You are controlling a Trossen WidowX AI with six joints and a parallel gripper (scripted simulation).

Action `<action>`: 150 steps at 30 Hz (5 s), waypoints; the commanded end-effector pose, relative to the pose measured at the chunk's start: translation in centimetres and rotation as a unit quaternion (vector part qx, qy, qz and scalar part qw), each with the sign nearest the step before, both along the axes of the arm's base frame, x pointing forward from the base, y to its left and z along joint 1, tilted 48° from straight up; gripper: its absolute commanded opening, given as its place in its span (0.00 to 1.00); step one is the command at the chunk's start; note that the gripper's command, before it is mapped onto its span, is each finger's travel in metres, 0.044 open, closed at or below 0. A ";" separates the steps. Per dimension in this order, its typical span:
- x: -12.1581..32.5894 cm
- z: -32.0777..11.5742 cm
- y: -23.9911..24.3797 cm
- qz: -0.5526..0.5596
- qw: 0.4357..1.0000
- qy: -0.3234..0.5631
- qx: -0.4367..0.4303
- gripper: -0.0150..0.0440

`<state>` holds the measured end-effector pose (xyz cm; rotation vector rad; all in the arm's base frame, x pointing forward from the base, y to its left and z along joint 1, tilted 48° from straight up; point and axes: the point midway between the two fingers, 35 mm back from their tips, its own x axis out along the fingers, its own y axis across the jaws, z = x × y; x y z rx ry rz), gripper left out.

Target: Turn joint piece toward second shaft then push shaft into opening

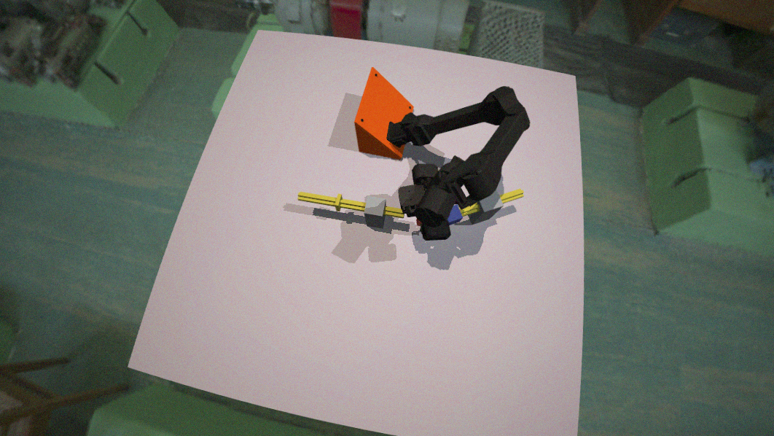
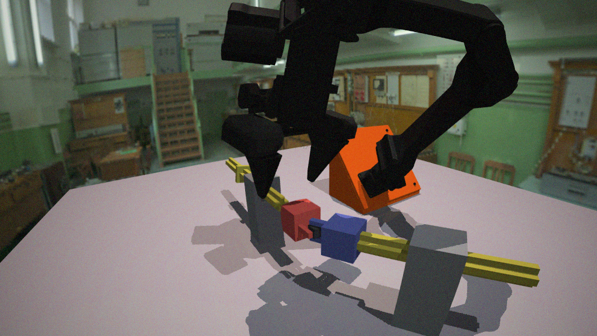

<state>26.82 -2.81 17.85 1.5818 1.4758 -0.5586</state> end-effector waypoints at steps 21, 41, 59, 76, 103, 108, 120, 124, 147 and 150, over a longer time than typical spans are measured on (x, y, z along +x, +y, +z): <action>-1.8 5.7 -5.5 0.134 0.966 -0.202 -0.086 1.00; 1.2 -7.6 -17.4 0.323 0.915 -0.236 -0.058 1.00; -1.3 -21.8 -23.5 0.448 0.823 -0.348 -0.003 1.00; -1.1 -23.1 -22.5 0.313 0.918 -0.243 0.026 1.00; -0.9 -26.0 -19.5 -0.045 0.993 0.022 0.111 1.00; -0.9 -26.4 -18.9 -0.104 0.985 0.065 0.126 1.00; -0.8 -26.8 -18.5 -0.106 0.984 0.066 0.126 1.00; -0.6 -27.2 -18.0 -0.106 0.984 0.066 0.126 1.00; -0.2 -28.4 -16.7 -0.106 0.984 0.066 0.126 0.56; -0.2 -28.4 -16.7 -0.106 0.984 0.066 0.126 0.43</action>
